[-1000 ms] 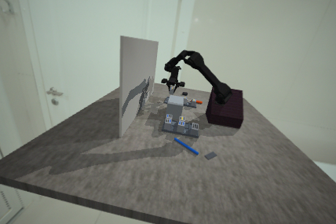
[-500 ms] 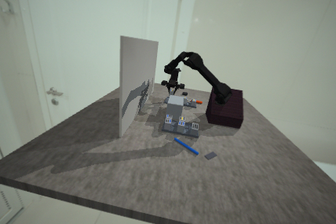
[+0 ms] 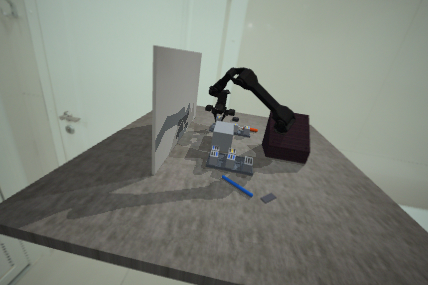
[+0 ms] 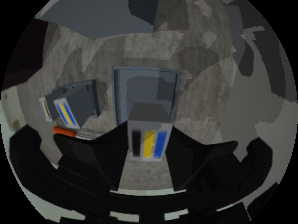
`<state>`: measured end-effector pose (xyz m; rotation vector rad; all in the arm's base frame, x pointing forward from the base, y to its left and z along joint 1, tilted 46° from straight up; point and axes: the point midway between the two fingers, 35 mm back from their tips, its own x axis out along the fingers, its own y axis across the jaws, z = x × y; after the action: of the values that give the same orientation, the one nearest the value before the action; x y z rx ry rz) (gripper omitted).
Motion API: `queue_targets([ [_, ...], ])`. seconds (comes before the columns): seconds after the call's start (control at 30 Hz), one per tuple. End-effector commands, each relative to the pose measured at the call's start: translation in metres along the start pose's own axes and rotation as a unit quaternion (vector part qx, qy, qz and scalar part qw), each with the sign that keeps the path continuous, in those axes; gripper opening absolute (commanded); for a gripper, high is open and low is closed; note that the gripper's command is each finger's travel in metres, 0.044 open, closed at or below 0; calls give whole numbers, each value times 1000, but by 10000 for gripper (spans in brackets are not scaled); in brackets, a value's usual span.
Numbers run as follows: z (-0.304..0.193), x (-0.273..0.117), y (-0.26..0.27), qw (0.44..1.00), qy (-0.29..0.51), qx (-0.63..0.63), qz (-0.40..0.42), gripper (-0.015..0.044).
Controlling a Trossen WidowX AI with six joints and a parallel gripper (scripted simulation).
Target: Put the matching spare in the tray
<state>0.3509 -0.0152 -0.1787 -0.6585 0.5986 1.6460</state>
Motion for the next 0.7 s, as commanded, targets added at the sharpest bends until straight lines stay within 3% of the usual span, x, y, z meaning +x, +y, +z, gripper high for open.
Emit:
queue_targets([
  [0.0, 1, 6, 3, 1000, -3, 4, 1, 0],
  [0.6, 3, 22, 6, 1000, -5, 4, 1, 0],
  [0.67, 2, 19, 4, 1000, -2, 0, 1, 53],
])
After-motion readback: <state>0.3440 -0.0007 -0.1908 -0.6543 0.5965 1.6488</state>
